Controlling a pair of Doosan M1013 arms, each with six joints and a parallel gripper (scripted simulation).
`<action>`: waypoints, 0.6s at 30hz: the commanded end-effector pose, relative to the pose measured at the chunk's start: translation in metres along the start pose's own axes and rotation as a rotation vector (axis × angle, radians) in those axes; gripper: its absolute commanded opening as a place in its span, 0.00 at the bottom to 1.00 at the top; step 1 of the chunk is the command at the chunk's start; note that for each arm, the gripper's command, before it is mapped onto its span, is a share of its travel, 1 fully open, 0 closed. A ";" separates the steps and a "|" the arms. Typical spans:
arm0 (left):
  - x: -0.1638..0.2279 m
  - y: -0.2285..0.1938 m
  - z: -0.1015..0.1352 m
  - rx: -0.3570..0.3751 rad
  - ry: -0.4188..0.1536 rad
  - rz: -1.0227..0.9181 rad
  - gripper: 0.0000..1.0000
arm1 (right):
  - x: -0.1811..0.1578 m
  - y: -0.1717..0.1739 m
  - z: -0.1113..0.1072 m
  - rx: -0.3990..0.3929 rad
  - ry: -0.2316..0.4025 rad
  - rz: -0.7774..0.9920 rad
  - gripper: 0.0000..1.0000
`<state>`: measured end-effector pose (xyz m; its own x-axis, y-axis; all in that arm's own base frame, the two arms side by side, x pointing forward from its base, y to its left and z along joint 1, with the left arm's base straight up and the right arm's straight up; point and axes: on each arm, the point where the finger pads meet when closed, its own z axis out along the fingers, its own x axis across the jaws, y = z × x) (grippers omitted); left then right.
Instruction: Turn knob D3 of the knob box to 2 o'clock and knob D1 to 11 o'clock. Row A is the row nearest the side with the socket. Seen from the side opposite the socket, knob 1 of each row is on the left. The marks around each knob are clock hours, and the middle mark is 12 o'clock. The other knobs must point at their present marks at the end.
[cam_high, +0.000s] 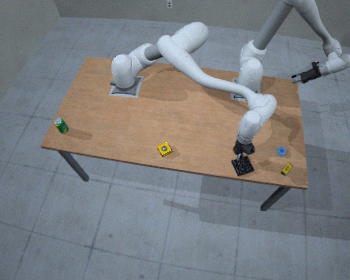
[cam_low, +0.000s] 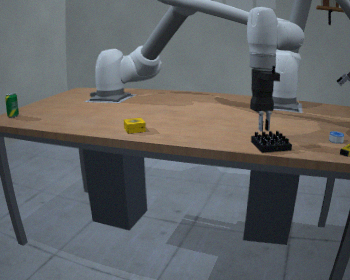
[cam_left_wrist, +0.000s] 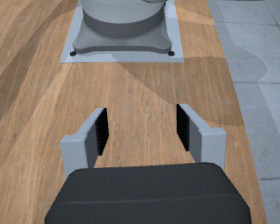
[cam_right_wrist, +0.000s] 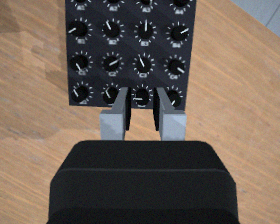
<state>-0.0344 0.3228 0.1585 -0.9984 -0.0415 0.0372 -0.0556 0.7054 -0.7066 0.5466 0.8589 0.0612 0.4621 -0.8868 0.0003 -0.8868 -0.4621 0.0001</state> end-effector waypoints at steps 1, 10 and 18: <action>0.000 0.000 0.000 -0.001 0.000 0.000 1.00 | 0.000 0.000 -0.002 0.001 -0.001 0.000 0.46; 0.000 0.000 0.000 -0.001 0.000 0.000 1.00 | 0.000 0.000 0.004 0.001 -0.001 0.000 0.46; 0.000 0.000 0.000 -0.001 0.000 0.000 1.00 | 0.000 0.000 0.012 0.001 -0.001 0.000 0.46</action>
<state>-0.0344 0.3228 0.1585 -0.9984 -0.0415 0.0372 -0.0556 0.7054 -0.7066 0.5465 0.8588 0.0480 0.4621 -0.8868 0.0004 -0.8868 -0.4621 0.0003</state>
